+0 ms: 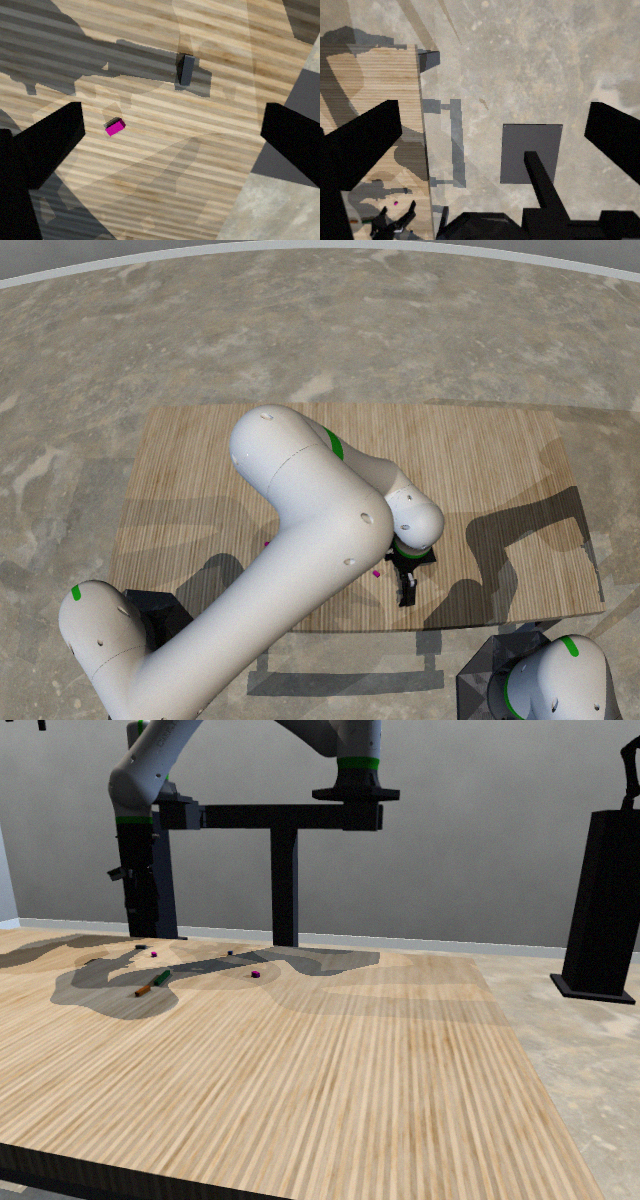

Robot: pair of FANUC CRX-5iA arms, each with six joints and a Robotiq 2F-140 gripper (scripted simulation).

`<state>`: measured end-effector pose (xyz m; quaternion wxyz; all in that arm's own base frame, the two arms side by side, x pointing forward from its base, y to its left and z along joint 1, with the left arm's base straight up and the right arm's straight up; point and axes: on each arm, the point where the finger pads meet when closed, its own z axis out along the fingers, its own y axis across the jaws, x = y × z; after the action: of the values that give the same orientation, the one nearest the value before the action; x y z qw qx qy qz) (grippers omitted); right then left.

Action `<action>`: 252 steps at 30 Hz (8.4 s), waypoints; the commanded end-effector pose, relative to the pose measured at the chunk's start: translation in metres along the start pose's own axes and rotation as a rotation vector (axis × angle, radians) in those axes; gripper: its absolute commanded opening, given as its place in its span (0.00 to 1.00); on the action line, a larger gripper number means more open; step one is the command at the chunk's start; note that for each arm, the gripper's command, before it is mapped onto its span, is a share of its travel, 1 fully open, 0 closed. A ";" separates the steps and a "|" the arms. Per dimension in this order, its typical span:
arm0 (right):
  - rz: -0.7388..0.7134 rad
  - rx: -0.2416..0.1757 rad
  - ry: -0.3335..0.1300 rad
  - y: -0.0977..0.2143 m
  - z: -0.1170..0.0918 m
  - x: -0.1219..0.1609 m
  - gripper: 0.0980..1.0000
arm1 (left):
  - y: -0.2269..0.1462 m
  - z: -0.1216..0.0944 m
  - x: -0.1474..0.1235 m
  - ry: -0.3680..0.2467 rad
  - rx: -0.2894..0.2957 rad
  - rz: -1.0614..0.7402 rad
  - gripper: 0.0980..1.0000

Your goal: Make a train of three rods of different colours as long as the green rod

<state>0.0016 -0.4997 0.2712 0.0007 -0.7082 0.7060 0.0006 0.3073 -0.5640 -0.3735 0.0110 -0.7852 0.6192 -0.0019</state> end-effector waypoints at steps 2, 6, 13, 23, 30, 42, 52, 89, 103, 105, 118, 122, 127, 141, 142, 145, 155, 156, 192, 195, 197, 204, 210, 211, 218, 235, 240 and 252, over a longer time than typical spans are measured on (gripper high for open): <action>0.000 0.000 0.002 0.000 -0.001 0.000 1.00 | -0.007 -0.001 -0.007 0.014 -0.017 0.194 1.00; 0.000 0.000 0.002 0.000 -0.001 0.000 1.00 | -0.008 -0.001 -0.010 0.014 -0.017 0.247 1.00; 0.000 0.000 0.002 0.000 -0.001 0.000 1.00 | -0.008 -0.001 -0.010 0.014 -0.017 0.247 1.00; 0.000 0.000 0.002 0.000 -0.001 0.000 1.00 | -0.008 -0.001 -0.010 0.014 -0.017 0.247 1.00; 0.000 0.000 0.002 0.000 -0.001 0.000 1.00 | -0.008 -0.001 -0.010 0.014 -0.017 0.247 1.00; 0.000 0.000 0.002 0.000 -0.001 0.000 1.00 | -0.008 -0.001 -0.010 0.014 -0.017 0.247 1.00; 0.000 0.000 0.002 0.000 -0.001 0.000 1.00 | -0.008 -0.001 -0.010 0.014 -0.017 0.247 1.00; 0.000 0.000 0.002 0.000 -0.001 0.000 1.00 | -0.008 -0.001 -0.010 0.014 -0.017 0.247 1.00; 0.000 0.000 0.002 0.000 -0.001 0.000 1.00 | -0.030 0.003 -0.054 0.011 -0.020 -0.122 1.00; 0.000 0.000 0.002 0.000 -0.001 0.000 1.00 | -0.033 0.004 -0.061 0.010 -0.020 -0.185 1.00; 0.000 0.000 0.002 0.000 -0.001 0.000 1.00 | -0.048 0.006 -0.110 0.006 -0.022 -0.577 1.00; 0.000 0.000 0.002 0.000 -0.001 0.000 1.00 | -0.052 0.006 -0.126 0.005 -0.023 -0.702 1.00; 0.000 0.000 0.002 0.000 -0.001 0.000 1.00 | -0.055 0.006 -0.146 0.003 -0.023 -0.858 1.00; 0.000 0.000 0.002 0.000 -0.001 0.000 1.00 | -0.058 0.003 -0.199 -0.002 -0.024 -1.284 1.00; 0.000 0.000 0.002 0.000 -0.001 0.000 1.00 | -0.058 0.002 -0.202 -0.002 -0.024 -1.308 1.00; 0.000 0.000 0.002 0.000 -0.001 0.000 1.00 | -0.058 0.002 -0.204 -0.002 -0.024 -1.323 1.00; 0.000 0.000 0.002 0.000 -0.001 0.000 1.00 | -0.058 0.002 -0.204 -0.002 -0.024 -1.323 1.00; 0.000 0.000 0.002 0.000 -0.001 0.000 1.00 | -0.058 0.002 -0.204 -0.002 -0.024 -1.323 1.00; 0.000 0.000 0.002 0.000 -0.001 0.000 1.00 | -0.058 0.002 -0.204 -0.002 -0.024 -1.323 1.00; 0.000 0.000 0.002 0.000 -0.001 0.000 1.00 | -0.058 0.002 -0.204 -0.002 -0.024 -1.323 1.00; 0.000 0.000 0.002 0.000 -0.001 0.000 1.00 | -0.058 0.002 -0.204 -0.002 -0.024 -1.323 1.00; 0.000 0.000 0.002 0.000 -0.001 0.000 1.00 | -0.058 0.002 -0.204 -0.002 -0.024 -1.323 1.00; 0.000 0.000 0.002 0.000 -0.001 0.000 1.00 | -0.058 0.002 -0.204 -0.002 -0.024 -1.323 1.00; 0.000 0.000 0.002 0.000 -0.001 0.000 1.00 | -0.058 0.002 -0.204 -0.002 -0.024 -1.323 1.00; 0.000 0.000 0.002 0.000 -0.001 0.000 1.00 | -0.058 0.002 -0.204 -0.002 -0.024 -1.323 1.00; 0.000 0.000 0.002 0.000 -0.001 0.000 1.00 | -0.102 0.003 -0.223 -0.002 -0.024 -1.323 1.00; 0.000 0.000 0.002 0.000 -0.001 0.000 1.00 | -0.137 0.004 -0.242 -0.002 -0.024 -1.323 1.00; 0.000 0.000 0.002 0.000 -0.001 0.000 1.00 | -0.203 0.006 -0.291 -0.002 -0.023 -1.323 1.00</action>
<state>0.0016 -0.4997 0.2712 0.0007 -0.7082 0.7060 0.0006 0.4198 -0.2529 -0.3727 0.0037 -1.0000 0.0053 -0.0020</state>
